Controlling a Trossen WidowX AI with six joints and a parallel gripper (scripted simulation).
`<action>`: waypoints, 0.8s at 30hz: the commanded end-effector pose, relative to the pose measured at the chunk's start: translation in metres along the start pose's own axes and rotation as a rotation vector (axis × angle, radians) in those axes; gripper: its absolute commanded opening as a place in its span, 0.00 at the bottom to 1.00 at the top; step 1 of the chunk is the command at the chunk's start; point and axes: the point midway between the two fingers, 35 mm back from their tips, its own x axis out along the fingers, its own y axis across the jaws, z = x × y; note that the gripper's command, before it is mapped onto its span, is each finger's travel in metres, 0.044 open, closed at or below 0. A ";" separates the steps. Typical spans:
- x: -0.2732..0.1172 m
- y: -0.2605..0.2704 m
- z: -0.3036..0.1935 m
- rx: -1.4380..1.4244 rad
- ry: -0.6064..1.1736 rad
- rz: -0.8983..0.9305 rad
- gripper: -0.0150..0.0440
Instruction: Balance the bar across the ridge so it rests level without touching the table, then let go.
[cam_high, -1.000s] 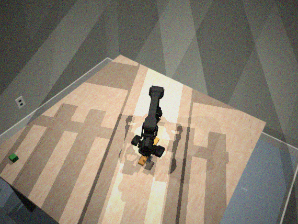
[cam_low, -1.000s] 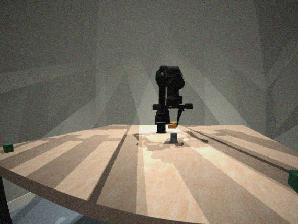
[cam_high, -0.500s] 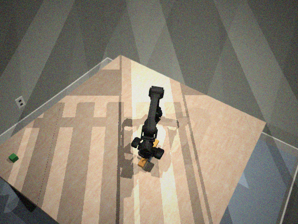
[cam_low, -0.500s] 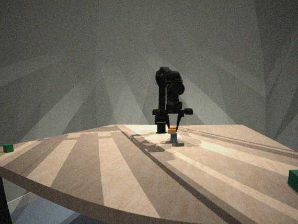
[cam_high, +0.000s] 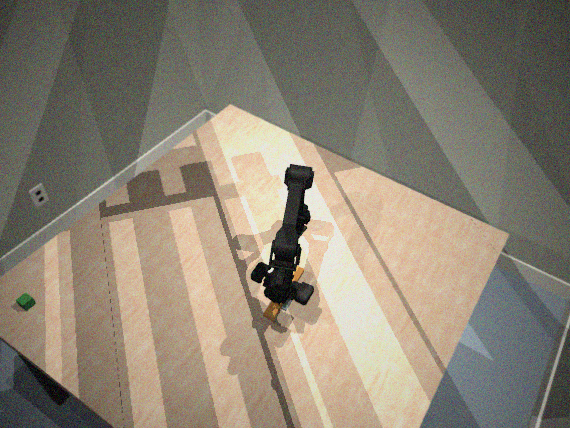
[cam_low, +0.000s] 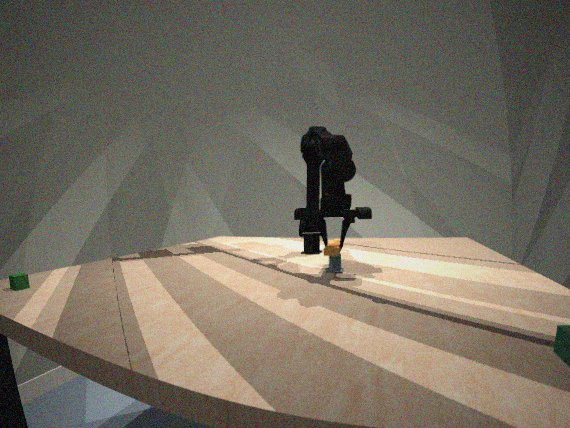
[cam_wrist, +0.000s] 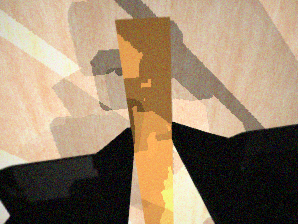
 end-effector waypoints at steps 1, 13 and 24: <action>0.000 0.000 0.000 0.000 0.004 0.004 0.25; 0.001 0.000 0.000 0.000 0.004 0.004 0.25; 0.002 0.000 0.000 0.000 0.004 0.004 0.25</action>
